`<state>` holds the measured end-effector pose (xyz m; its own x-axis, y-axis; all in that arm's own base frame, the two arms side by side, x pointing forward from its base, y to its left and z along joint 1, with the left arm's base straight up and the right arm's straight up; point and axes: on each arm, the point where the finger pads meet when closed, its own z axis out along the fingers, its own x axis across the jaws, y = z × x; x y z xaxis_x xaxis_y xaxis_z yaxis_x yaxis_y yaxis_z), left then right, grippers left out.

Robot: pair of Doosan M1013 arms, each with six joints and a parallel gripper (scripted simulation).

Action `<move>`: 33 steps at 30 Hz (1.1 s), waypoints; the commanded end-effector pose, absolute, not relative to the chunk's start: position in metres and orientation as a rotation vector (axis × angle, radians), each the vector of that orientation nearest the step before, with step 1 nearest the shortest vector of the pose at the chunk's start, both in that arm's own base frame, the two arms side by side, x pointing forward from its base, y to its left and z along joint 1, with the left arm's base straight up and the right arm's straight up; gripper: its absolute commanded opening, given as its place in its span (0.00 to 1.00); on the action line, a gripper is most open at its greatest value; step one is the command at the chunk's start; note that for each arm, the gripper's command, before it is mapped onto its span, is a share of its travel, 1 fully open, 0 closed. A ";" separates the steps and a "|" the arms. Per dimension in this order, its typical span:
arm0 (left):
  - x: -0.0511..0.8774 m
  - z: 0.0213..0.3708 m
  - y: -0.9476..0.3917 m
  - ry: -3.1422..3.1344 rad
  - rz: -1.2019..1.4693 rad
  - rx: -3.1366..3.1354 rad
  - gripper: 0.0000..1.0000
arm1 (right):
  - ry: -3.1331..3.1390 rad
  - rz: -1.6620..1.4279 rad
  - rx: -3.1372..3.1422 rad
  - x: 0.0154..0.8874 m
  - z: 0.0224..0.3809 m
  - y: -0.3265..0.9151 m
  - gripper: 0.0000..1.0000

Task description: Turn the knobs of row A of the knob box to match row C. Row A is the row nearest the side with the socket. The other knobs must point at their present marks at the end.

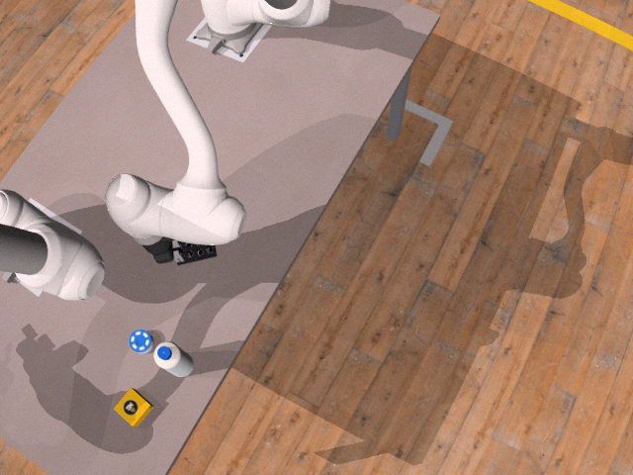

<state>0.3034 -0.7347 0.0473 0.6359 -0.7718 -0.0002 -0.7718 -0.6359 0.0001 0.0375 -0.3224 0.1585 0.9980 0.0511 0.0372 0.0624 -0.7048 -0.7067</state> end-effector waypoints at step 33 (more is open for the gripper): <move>0.304 0.049 -0.735 -1.290 0.002 2.864 0.30 | -0.078 -0.019 -2.355 0.038 0.159 -0.323 1.00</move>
